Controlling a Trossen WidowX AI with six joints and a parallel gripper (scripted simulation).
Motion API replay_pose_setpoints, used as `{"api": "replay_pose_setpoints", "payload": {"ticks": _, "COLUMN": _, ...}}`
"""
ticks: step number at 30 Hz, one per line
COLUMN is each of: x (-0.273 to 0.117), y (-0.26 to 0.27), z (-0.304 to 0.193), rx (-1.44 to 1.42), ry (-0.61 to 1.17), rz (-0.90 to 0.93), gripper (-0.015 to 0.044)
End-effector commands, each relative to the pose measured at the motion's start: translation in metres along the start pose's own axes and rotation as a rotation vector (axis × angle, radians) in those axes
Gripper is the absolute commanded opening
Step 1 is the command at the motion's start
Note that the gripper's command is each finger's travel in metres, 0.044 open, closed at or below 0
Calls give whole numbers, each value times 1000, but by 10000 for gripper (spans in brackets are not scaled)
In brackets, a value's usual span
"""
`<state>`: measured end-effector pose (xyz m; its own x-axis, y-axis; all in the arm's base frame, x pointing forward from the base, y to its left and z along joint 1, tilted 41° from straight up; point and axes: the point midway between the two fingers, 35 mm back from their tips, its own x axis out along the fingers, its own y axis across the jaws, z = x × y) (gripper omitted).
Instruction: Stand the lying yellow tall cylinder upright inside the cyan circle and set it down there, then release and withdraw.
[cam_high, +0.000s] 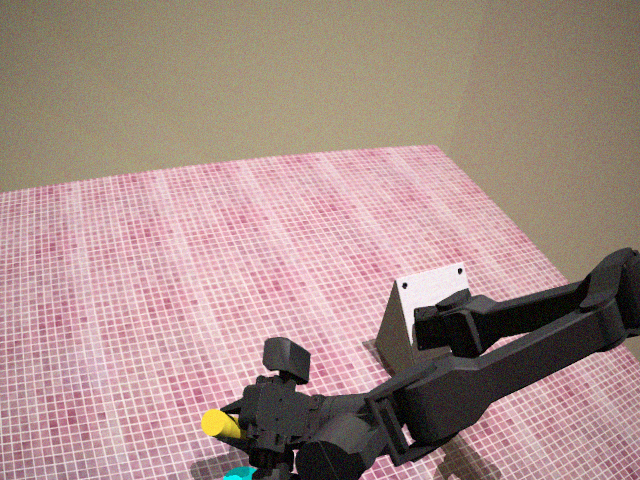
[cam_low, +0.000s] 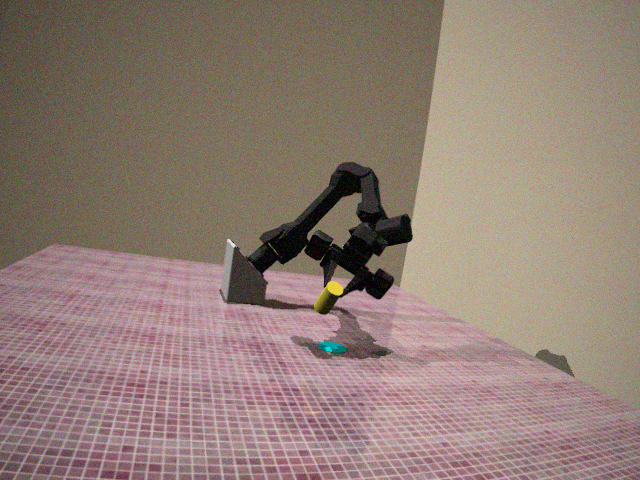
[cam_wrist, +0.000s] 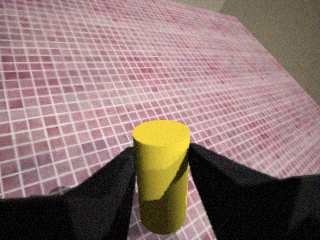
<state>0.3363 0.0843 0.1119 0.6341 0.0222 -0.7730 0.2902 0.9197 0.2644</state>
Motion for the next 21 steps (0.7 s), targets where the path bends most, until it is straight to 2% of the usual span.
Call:
{"api": "replay_pose_setpoints", "payload": {"ticks": 1, "x": -1, "y": -1, "z": 0, "rx": 13, "ry": -26, "rz": -3, "gripper": 105}}
{"api": "replay_pose_setpoints", "payload": {"ticks": 21, "x": -9, "y": 1, "z": 1, "rx": 71, "ry": -154, "rz": 15, "gripper": 105}}
